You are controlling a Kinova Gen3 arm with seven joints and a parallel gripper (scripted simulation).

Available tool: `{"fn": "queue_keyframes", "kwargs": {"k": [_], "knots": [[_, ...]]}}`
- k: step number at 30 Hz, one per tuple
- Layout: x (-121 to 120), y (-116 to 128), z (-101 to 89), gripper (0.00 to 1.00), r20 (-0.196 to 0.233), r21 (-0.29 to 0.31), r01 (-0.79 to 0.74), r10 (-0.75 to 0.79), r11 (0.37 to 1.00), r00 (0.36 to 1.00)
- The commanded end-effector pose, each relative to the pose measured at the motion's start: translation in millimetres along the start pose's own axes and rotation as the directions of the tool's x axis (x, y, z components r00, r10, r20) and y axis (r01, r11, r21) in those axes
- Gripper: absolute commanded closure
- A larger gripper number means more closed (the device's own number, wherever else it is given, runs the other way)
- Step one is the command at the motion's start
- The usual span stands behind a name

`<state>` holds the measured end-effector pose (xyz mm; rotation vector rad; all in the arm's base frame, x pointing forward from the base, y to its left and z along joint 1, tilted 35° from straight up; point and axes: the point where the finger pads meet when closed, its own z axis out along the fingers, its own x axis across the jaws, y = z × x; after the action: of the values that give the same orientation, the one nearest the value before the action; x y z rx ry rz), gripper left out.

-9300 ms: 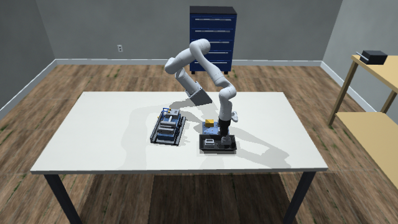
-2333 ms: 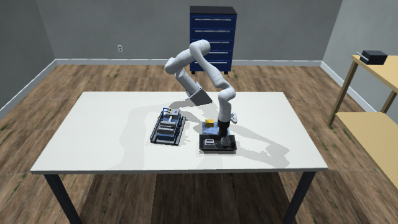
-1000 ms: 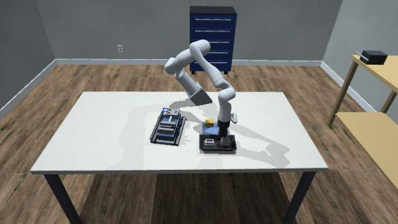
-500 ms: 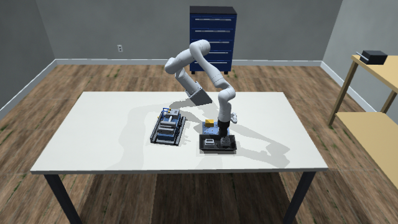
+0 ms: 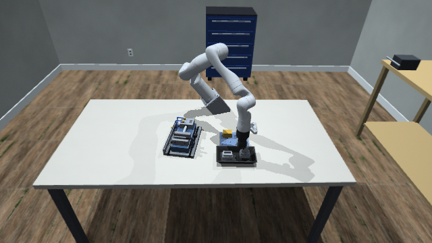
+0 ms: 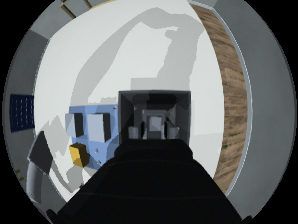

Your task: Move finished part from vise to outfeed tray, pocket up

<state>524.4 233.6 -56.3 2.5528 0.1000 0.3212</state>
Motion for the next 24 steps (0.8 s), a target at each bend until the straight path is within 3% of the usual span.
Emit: {"fn": "queue_keyframes", "kwargs": {"k": [1,24], "knots": [[-1.2,-1.9,1.4,1.0,0.004,0.007,-0.009,0.009,1.0,1.0],[-0.8,-2.0,9.0,1.0,0.003,0.007,-0.008,0.008,1.0,1.0]]}}
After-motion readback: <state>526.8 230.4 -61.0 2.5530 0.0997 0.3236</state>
